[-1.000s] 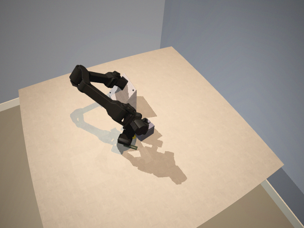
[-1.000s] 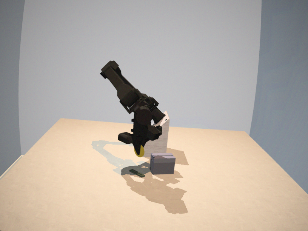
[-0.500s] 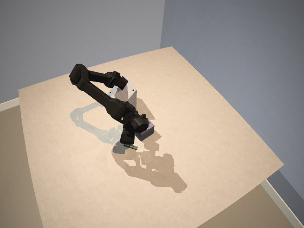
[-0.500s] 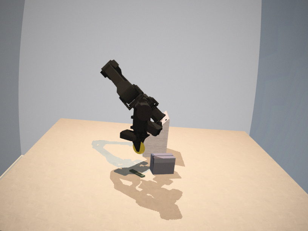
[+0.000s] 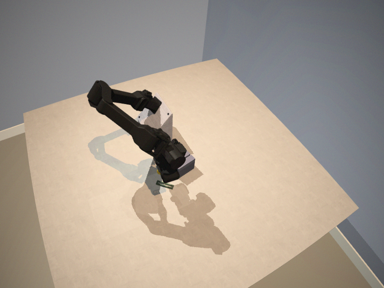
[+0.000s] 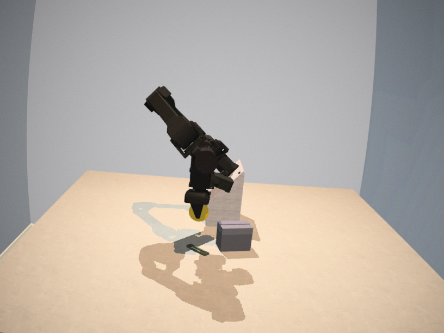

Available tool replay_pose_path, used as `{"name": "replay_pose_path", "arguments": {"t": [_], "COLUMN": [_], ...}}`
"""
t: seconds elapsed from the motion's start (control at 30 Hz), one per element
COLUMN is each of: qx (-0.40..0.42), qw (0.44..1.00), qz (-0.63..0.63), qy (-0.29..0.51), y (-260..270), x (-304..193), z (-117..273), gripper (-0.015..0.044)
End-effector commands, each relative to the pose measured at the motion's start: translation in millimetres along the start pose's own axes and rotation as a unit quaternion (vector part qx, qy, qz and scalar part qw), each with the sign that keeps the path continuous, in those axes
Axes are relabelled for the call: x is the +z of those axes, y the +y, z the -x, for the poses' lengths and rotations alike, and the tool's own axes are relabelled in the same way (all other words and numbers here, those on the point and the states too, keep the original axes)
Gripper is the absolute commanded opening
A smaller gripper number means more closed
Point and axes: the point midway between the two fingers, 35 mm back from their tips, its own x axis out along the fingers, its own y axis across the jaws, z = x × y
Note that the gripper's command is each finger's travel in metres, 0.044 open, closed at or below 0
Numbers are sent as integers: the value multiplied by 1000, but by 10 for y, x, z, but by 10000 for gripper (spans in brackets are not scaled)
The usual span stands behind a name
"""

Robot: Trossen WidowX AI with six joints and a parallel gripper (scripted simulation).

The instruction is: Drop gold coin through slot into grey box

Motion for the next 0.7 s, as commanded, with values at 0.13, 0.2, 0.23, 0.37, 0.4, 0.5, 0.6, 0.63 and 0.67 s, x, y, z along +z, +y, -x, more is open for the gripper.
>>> {"name": "replay_pose_path", "arguments": {"t": [0.13,0.2,0.23,0.37,0.4,0.5,0.6,0.63,0.67], "qx": [-1,-1,-1,-1,-1,-1,-2,-2,-2], "qw": [991,990,990,990,990,990,989,989,989], "qz": [134,144,144,144,144,144,145,145,145], "qy": [2,2,2,2,2,1,0,0,-1], "y": [-23,-24,-24,-24,-23,-8,13,20,28], "x": [-39,-41,-41,-41,-37,22,98,123,148], "z": [11,11,11,11,11,12,13,13,14], "gripper": [0,0,0,0,0,0,0,0,0]}}
